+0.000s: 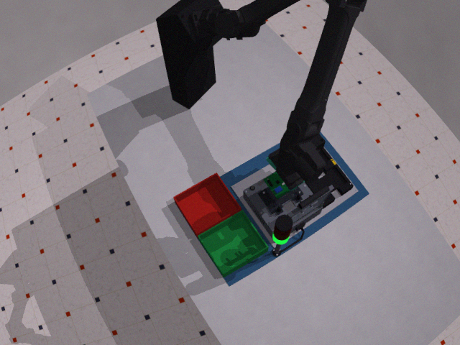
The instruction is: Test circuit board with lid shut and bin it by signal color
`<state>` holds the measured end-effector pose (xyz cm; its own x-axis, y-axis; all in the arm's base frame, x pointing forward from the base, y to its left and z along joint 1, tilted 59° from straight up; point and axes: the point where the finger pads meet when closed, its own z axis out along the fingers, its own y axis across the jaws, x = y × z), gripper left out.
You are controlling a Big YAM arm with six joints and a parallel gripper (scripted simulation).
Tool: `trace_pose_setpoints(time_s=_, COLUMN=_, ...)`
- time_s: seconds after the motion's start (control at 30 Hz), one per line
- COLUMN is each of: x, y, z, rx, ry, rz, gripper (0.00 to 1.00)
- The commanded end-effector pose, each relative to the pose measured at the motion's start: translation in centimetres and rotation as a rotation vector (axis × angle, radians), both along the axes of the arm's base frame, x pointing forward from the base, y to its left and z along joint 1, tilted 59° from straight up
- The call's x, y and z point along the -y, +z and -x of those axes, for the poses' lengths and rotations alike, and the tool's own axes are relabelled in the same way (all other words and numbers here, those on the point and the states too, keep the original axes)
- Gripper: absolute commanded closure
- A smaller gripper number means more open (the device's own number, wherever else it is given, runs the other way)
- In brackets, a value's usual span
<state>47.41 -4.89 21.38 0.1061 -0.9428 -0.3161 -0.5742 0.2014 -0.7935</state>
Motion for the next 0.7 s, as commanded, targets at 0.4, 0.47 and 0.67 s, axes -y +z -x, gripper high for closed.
trace_pose_setpoints(time_s=0.4, x=1.66, y=0.89, z=1.64, rx=0.002, ry=-0.02, rz=0.012, gripper=0.28)
trace_pose_setpoints(time_s=0.47, x=1.66, y=0.9, z=1.64, rx=0.002, ry=-0.02, rz=0.011, gripper=0.28)
trace_pose_setpoints(time_s=0.67, x=1.66, y=0.9, z=1.64, rx=0.002, ry=-0.02, rz=0.011, gripper=0.28)
